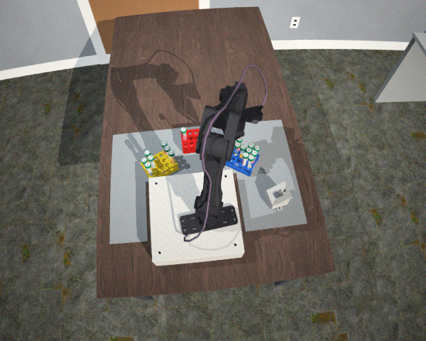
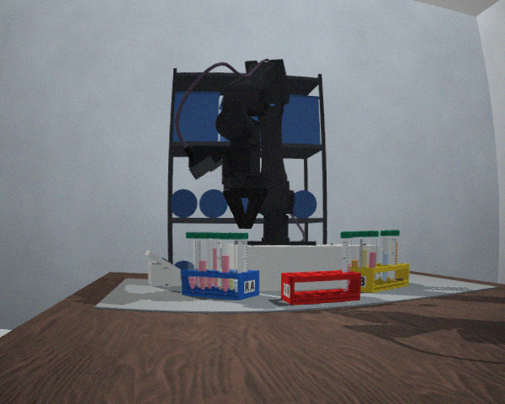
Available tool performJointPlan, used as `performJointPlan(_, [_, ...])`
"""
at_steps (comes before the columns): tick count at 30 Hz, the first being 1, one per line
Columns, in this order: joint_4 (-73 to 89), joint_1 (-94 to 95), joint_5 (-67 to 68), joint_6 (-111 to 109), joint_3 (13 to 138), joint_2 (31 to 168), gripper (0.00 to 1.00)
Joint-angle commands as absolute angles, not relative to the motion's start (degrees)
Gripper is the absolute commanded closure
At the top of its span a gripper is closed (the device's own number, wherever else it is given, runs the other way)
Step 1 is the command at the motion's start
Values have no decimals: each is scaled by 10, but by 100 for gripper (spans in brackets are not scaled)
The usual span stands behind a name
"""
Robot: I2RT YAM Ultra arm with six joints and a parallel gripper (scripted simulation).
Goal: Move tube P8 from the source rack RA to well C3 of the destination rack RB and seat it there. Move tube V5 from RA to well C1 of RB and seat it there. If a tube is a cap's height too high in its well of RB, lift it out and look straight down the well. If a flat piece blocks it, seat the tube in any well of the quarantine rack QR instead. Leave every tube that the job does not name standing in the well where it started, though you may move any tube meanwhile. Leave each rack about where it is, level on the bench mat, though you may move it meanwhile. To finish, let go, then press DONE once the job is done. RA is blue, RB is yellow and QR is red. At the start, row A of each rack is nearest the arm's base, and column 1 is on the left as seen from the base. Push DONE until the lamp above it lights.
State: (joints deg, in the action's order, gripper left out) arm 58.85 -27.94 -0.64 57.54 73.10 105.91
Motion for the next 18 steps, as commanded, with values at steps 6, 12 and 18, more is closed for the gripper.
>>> performJointPlan(6, [572,-277,-8,578,718,1043,70])
performJointPlan(12, [569,-276,-8,579,709,1042,70])
performJointPlan(18, [569,-276,-8,579,709,1042,70])
